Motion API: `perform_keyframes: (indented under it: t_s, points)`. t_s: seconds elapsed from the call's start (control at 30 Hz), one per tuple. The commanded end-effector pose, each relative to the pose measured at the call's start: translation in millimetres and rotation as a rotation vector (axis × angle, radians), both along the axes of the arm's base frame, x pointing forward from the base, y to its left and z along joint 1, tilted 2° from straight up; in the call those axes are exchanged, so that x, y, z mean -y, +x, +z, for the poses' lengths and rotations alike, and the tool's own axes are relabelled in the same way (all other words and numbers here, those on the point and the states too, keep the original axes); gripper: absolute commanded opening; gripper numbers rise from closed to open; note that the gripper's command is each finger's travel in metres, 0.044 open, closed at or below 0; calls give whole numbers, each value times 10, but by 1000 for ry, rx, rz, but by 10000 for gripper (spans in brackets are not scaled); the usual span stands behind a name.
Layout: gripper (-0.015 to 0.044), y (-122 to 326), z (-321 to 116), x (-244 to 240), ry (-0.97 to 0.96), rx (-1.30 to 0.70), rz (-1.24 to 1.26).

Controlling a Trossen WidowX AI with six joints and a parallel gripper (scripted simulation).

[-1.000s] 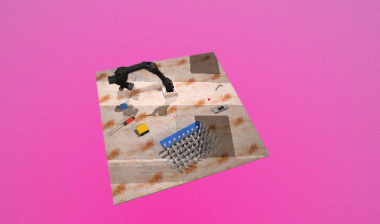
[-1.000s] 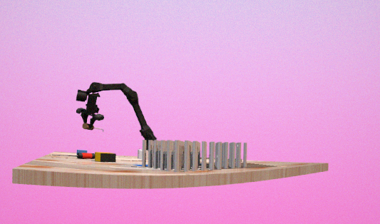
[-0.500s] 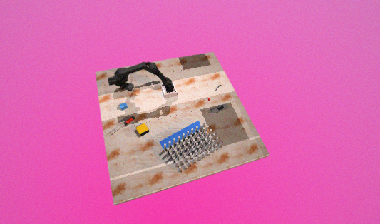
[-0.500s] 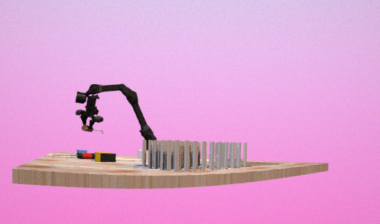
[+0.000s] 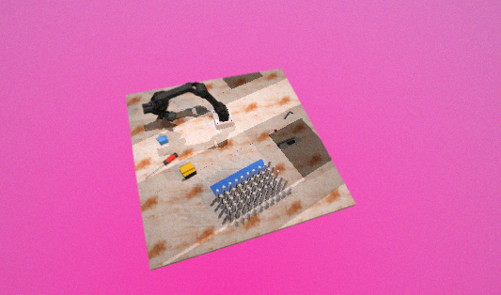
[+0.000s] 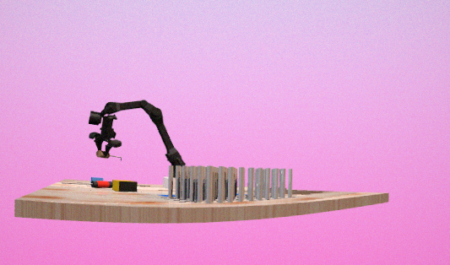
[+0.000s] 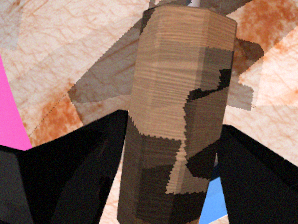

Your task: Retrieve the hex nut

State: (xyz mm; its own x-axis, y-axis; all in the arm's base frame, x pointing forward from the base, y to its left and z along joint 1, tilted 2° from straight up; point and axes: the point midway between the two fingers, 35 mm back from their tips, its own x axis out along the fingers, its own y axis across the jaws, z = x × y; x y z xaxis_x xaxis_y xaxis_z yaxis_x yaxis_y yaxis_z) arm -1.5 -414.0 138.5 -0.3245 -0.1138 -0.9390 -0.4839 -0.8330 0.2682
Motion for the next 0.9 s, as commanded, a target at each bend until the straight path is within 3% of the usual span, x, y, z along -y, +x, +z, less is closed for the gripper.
perform_keyframes:
  t_s: [0.0, 0.87]
  points:
    - [0, -7, -31, 9, -2, -7, -3]
    - [0, 6, -262, 46, -2, -7, -3]
